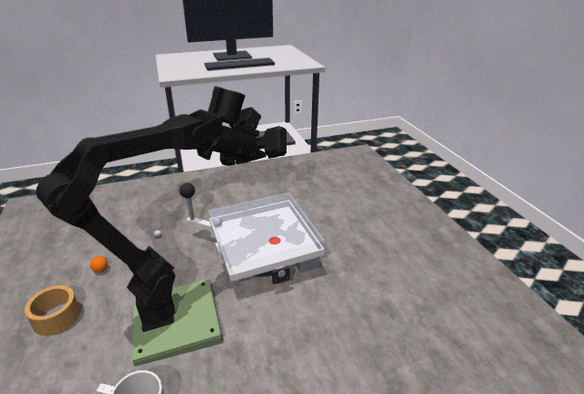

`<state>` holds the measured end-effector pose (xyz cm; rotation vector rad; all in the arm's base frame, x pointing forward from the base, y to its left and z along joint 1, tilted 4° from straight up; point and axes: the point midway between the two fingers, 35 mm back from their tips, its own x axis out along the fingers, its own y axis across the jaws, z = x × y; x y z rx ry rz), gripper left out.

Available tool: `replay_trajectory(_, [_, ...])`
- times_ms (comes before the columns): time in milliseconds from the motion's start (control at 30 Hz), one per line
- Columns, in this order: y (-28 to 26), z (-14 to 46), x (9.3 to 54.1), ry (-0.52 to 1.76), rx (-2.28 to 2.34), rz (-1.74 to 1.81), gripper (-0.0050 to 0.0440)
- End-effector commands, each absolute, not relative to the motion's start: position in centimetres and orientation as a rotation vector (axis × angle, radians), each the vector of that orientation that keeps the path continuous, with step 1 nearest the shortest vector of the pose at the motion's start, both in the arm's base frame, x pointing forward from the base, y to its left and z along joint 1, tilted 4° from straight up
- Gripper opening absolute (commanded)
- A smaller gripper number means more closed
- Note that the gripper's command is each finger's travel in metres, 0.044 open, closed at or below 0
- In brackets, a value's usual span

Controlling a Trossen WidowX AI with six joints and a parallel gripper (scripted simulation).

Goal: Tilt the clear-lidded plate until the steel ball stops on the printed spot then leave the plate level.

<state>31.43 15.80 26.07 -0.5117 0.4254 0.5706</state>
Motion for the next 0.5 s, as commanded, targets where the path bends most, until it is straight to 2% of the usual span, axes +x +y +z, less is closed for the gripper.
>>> replay_trajectory(0, [18.9, 25.3, 30.0, 0.479, -0.632, 0.706, 0.03])
replay_trajectory(200, [23.0, 23.6, 26.5, 0.563, -0.844, 0.933, 0.03])
replay_trajectory(367, [24.2, 23.1, 25.1, 0.585, -0.917, 1.011, 0.03])
replay_trajectory(467, [26.2, 22.3, 22.2, 0.621, -1.066, 1.17, 0.03])
